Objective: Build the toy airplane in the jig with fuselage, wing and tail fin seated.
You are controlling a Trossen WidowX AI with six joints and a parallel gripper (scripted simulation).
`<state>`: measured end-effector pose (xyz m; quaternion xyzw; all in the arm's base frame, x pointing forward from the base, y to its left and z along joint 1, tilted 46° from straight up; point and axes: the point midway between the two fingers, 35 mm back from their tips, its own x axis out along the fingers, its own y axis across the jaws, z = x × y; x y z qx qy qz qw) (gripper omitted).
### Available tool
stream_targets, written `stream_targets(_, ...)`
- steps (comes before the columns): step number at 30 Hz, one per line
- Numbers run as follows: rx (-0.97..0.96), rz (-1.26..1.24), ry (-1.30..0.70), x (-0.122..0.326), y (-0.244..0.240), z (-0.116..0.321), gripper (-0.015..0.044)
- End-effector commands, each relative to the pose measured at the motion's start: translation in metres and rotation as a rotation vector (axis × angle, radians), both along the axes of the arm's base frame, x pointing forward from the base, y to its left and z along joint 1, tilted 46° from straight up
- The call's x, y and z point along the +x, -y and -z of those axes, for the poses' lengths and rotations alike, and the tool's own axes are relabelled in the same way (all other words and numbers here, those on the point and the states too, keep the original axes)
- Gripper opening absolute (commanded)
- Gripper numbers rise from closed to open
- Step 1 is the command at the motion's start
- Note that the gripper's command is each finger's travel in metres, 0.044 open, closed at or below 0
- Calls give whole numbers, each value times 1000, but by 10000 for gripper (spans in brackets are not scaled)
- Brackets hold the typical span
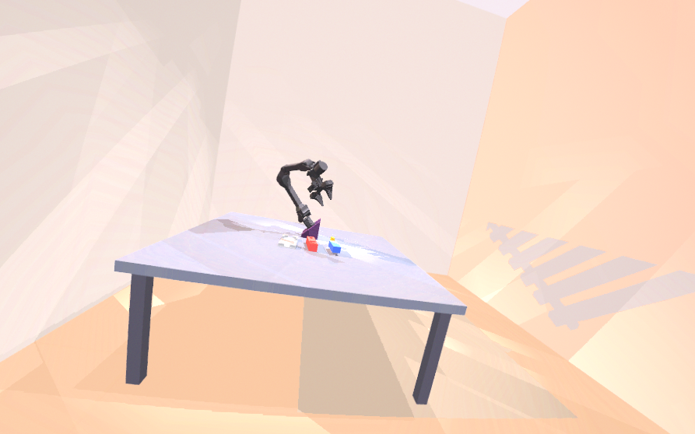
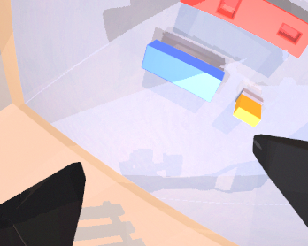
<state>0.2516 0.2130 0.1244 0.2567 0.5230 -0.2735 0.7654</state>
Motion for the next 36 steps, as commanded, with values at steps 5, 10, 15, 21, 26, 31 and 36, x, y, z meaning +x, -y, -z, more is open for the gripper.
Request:
stream_targets(5, -615, -579, -442, 20, 87, 63, 440)
stream_targets(10, -752, -790, -664, 23, 114, 76, 440)
stream_targets(15, -752, -790, -664, 23, 114, 76, 440)
stream_targets(21, -752, -790, -664, 23, 114, 76, 440)
stream_targets(26, -752, -790, -663, 25, 127, 91, 440)
stream_targets(31, -754, -789, -663, 26, 152, 114, 440)
stream_targets(36, -755, -788, -663, 27, 162, 123, 440)
